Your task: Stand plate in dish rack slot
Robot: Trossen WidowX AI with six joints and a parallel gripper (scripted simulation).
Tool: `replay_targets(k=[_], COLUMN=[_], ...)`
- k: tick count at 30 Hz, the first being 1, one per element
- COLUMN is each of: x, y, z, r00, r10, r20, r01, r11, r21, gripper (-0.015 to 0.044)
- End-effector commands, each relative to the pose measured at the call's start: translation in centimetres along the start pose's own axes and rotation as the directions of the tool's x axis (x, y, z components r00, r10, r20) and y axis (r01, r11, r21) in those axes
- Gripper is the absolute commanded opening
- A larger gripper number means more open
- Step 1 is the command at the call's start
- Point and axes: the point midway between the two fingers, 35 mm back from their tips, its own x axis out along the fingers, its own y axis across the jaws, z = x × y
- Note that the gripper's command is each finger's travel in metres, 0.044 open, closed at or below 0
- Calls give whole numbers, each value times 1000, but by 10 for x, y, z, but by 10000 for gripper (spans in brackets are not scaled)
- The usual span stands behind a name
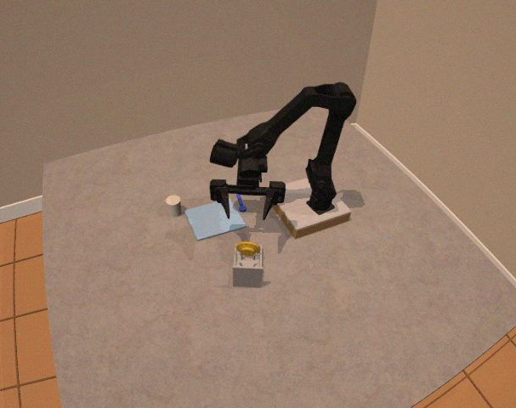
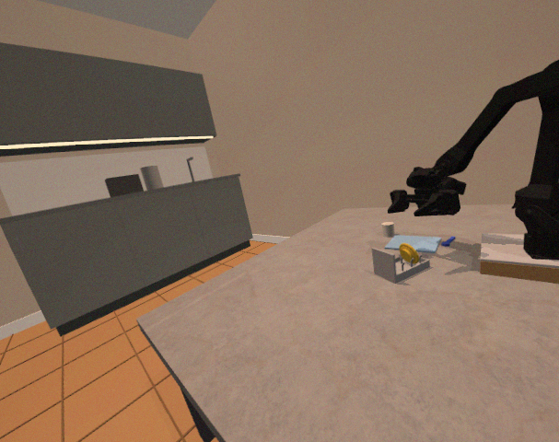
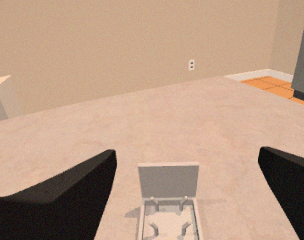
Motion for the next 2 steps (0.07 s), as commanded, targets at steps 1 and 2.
replay_targets(k=[1,2], x=[-1,-2], y=[-7,-9], z=[5,5], r00=[998,997], r10=[-14,-19], r20=[-55,-80], r01=[16,24], r11=[999,998], r21=[42,64], gripper=[400,400])
